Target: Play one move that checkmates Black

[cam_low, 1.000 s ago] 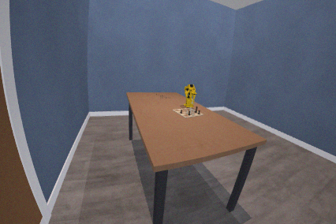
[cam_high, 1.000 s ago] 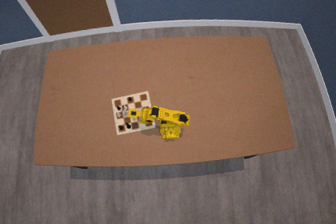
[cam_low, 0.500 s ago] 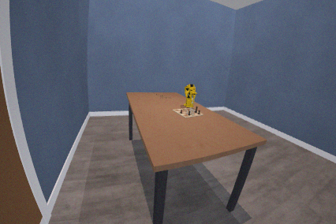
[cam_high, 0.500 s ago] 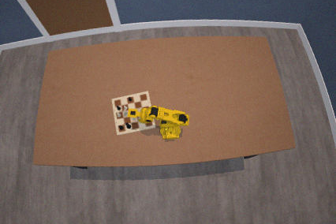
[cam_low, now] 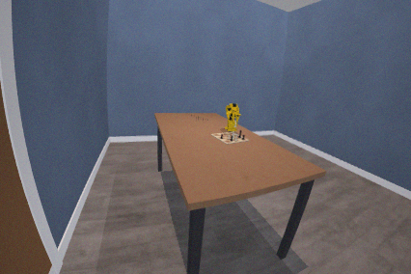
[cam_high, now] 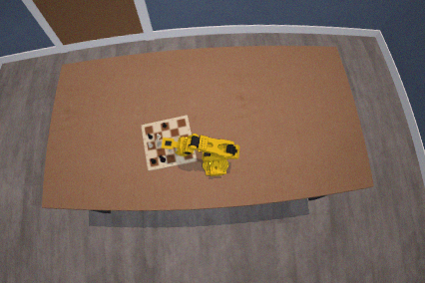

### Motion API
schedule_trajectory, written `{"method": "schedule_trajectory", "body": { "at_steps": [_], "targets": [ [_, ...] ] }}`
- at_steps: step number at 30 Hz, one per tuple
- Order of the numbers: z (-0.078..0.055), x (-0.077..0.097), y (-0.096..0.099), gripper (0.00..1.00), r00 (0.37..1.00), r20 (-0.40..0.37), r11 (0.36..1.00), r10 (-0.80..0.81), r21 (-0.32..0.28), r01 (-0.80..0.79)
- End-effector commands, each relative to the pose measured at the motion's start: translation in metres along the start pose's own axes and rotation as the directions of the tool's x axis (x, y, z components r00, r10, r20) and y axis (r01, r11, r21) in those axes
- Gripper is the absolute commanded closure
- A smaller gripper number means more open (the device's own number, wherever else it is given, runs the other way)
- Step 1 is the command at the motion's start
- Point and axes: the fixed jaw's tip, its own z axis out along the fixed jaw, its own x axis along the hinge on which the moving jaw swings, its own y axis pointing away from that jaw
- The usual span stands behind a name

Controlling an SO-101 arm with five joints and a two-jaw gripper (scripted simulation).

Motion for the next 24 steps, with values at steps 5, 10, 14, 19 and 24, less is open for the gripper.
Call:
{"method": "schedule_trajectory", "body": {
  "at_steps": [5, 10, 14, 19, 24],
  "targets": [
    [0.008, 0.004, 0.001, 1.0, 1.0, 0.008, 1.0, 0.005, -0.004, -0.005],
    [0.017, 0.009, 0.001, 1.0, 1.0, 0.008, 1.0, 0.005, -0.004, -0.005],
    [0.025, 0.014, 0.002, 1.0, 1.0, 0.008, 1.0, 0.005, -0.004, -0.005],
    [0.03, 0.017, 0.002, 1.0, 1.0, 0.008, 1.0, 0.005, -0.004, -0.005],
    [0.038, 0.021, 0.002, 1.0, 1.0, 0.008, 1.0, 0.005, -0.004, -0.005]
  ]
}}
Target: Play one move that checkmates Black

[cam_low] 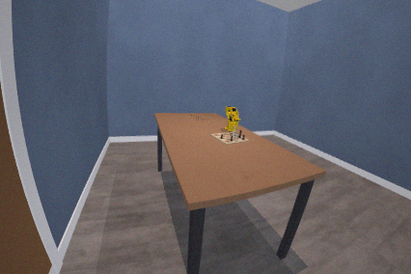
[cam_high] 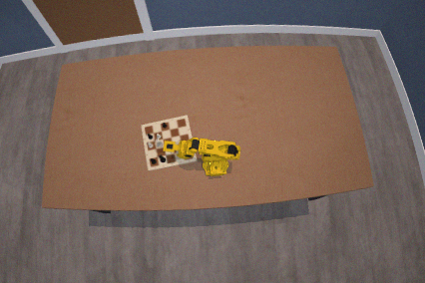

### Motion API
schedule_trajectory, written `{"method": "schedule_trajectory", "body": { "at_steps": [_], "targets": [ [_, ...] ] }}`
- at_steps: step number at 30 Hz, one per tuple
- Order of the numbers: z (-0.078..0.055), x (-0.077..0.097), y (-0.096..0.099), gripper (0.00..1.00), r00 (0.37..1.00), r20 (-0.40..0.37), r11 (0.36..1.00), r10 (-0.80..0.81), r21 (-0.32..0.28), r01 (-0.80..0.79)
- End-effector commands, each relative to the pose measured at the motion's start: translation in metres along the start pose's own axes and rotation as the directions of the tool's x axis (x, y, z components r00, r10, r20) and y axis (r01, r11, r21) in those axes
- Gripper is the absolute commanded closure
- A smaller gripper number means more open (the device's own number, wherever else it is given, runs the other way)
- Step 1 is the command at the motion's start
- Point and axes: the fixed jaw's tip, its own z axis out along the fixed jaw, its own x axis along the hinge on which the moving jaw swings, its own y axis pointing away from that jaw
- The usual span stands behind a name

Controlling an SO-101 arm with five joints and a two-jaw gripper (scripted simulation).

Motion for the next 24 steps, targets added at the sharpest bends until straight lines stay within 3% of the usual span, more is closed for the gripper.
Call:
{"method": "schedule_trajectory", "body": {
  "at_steps": [1, 24],
  "targets": [
    [0.0058, 0.0023, 0.0013, 1.0, 1.0, 0.01, 1.0, 0.005, -0.004, -0.005],
    [0.0154, 0.0091, 0.0014, 1.0, 1.0, 0.01, 1.0, 0.005, -0.004, -0.005]
  ]
}}
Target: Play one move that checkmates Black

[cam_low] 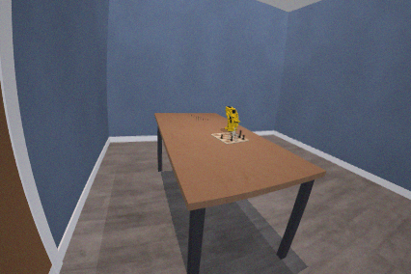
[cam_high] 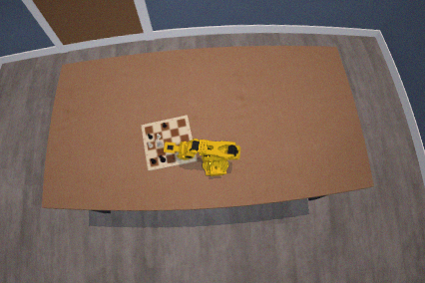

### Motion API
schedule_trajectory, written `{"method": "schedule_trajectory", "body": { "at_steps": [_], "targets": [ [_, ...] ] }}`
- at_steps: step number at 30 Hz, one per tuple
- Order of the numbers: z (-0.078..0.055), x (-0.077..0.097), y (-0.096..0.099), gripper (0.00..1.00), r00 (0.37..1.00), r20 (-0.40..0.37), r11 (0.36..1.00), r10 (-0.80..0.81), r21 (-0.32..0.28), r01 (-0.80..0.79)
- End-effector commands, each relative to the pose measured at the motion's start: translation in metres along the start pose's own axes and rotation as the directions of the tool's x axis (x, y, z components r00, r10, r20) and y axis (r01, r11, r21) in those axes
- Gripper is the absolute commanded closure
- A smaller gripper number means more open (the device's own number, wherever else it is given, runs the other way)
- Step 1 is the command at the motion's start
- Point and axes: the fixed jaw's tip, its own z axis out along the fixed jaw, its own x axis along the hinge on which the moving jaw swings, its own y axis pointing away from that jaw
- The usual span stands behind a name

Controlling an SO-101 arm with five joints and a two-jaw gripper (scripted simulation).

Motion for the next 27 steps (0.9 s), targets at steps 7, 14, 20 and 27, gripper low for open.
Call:
{"method": "schedule_trajectory", "body": {
  "at_steps": [7, 14, 20, 27],
  "targets": [
    [0.0031, 0.0047, 0.0012, 1.0, 1.0, 0.0, 1.0, 0.006, -0.004, -0.006],
    [0.0034, 0.0048, 0.0012, 1.0, 1.0, 0.0, 1.0, 0.006, -0.004, -0.006],
    [0.0047, 0.0055, 0.0012, 1.0, 1.0, 0.0, 1.0, 0.006, -0.004, -0.006],
    [0.0085, 0.0077, 0.0013, 1.0, 1.0, 0.0, 1.0, 0.006, -0.004, -0.006]
  ]
}}
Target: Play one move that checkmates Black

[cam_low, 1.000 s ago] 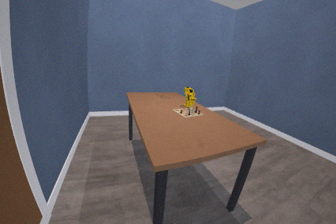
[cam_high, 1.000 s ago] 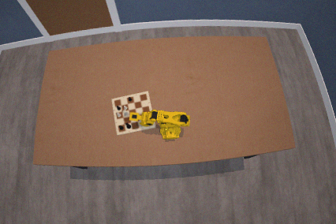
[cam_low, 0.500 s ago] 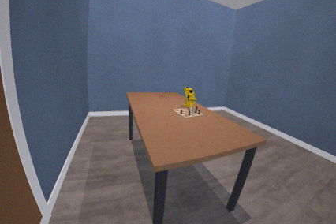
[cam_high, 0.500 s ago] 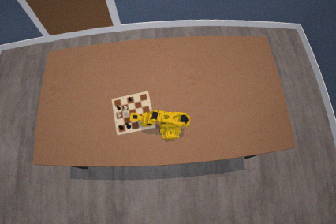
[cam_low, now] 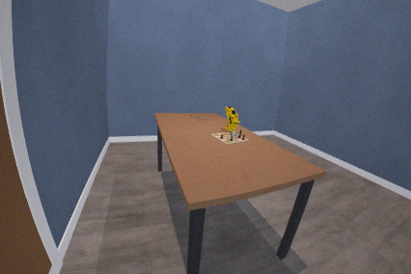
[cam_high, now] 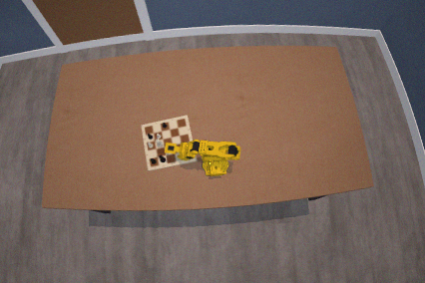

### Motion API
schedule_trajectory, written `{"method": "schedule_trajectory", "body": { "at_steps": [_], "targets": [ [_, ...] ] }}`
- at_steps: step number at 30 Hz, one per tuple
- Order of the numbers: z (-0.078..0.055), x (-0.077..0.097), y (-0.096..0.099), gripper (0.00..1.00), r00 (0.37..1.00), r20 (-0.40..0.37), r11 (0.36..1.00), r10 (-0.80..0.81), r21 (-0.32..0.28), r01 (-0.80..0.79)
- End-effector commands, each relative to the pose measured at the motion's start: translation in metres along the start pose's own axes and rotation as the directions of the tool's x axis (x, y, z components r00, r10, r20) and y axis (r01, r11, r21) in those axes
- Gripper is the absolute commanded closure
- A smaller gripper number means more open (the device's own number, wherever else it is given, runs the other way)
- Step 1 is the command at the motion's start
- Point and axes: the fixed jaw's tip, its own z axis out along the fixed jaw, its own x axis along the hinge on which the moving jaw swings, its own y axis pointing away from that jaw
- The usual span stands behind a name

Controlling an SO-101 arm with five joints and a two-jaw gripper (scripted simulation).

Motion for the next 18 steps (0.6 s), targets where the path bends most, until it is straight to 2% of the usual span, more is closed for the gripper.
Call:
{"method": "schedule_trajectory", "body": {
  "at_steps": [1, 18],
  "targets": [
    [0.0032, 0.0025, 0.0011, 1.0, 1.0, -0.001, 1.0, 0.006, -0.004, -0.006],
    [0.0048, 0.0045, 0.001, 1.0, 1.0, -0.002, 1.0, 0.007, -0.004, -0.007]
  ]
}}
